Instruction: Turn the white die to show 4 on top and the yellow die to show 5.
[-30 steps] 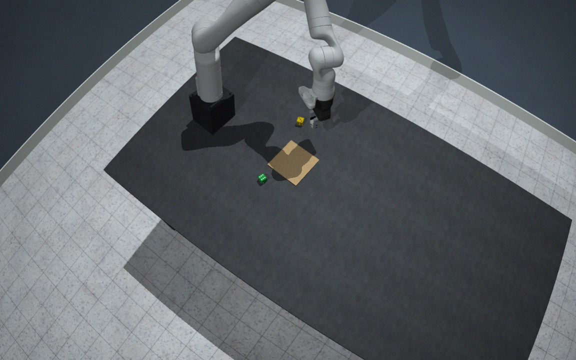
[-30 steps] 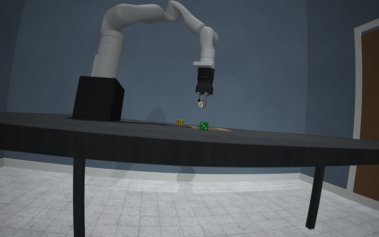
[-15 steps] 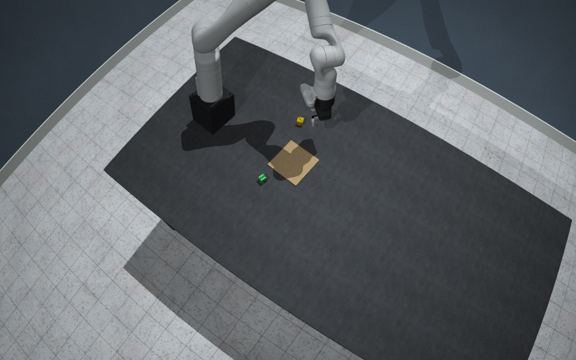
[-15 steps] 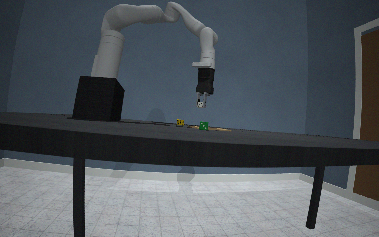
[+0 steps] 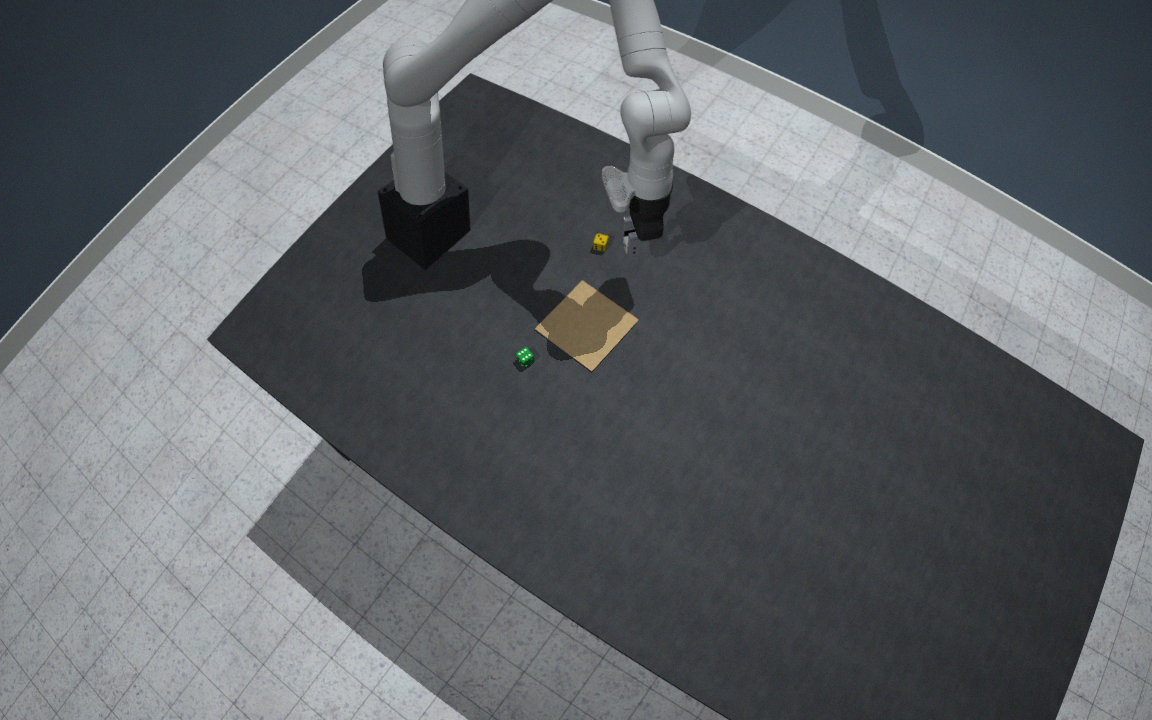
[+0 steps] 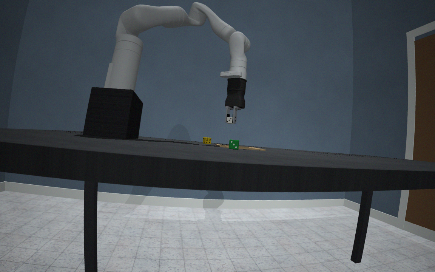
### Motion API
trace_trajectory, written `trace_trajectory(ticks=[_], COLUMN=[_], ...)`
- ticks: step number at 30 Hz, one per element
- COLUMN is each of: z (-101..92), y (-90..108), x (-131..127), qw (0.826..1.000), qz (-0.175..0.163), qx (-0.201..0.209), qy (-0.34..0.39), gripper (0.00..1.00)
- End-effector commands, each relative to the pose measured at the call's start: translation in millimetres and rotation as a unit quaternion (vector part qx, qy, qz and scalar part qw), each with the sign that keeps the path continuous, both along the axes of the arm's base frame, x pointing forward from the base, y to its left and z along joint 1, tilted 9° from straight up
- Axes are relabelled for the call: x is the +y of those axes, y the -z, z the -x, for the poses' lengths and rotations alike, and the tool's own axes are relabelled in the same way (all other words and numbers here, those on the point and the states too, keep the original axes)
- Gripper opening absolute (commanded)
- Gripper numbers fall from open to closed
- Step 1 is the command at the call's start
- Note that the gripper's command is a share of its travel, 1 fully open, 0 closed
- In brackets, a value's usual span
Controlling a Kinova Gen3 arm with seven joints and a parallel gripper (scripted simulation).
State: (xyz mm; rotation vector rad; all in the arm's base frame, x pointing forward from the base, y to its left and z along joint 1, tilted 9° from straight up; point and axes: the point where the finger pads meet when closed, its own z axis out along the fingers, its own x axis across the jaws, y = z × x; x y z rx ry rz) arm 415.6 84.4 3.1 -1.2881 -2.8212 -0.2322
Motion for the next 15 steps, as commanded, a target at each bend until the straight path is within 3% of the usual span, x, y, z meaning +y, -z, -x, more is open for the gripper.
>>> trace_trajectory(ticks=[1,15], z=[-0.5,-0.5], y=[-0.6,-0.3], x=[0.0,0.5], qw=[1.0,1.0], qz=[0.0,-0.006], qx=[-0.001,-0.006], qy=[0.0,0.001], gripper=[0.49,0.49])
